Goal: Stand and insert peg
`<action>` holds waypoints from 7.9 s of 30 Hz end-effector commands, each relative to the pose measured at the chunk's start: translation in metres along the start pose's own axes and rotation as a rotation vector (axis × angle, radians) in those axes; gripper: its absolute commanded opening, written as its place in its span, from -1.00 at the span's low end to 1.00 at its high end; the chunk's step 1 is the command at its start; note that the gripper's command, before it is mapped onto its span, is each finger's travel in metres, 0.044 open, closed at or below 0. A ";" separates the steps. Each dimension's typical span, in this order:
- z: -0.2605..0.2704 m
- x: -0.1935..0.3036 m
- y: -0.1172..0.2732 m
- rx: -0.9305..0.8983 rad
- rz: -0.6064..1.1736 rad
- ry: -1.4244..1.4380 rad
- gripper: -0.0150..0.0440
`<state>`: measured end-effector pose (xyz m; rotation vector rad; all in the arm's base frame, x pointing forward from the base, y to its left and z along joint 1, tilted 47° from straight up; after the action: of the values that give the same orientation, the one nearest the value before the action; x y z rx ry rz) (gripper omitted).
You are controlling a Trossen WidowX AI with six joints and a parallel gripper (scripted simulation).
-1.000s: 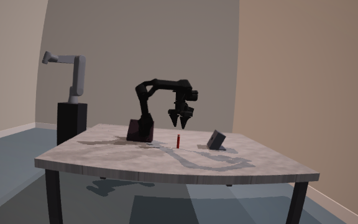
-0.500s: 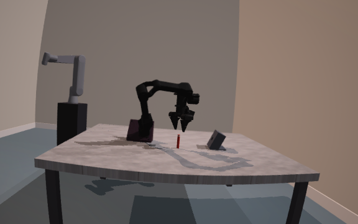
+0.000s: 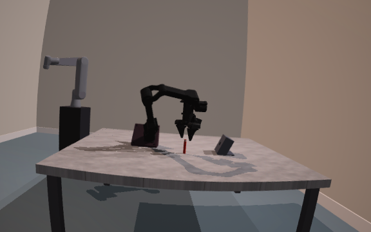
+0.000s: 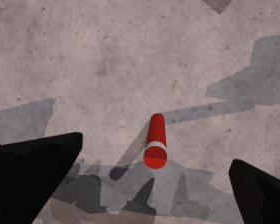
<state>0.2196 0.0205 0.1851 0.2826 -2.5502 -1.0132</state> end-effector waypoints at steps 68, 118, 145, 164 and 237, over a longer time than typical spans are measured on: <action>0.000 -0.002 0.017 0.004 -0.003 0.011 -0.49; 0.028 -0.024 0.017 0.007 -0.203 0.036 -0.49; 0.043 -0.037 0.004 0.025 -0.341 0.048 -0.49; 0.053 -0.044 -0.003 0.048 -0.436 0.055 -0.49; 0.076 -0.051 -0.020 0.203 -0.770 0.059 -0.49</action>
<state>0.2374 0.0703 0.1074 1.3786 -2.5132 -0.9605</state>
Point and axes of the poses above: the point midway between the two fingers, 35 mm back from their tips, its own y axis back along the fingers, its own z axis across the jaws, x = y × z, the point moved 7 cm from there along y, back along the fingers, and after that the axes turned 7 degrees about -y, right-handed, at the moved point
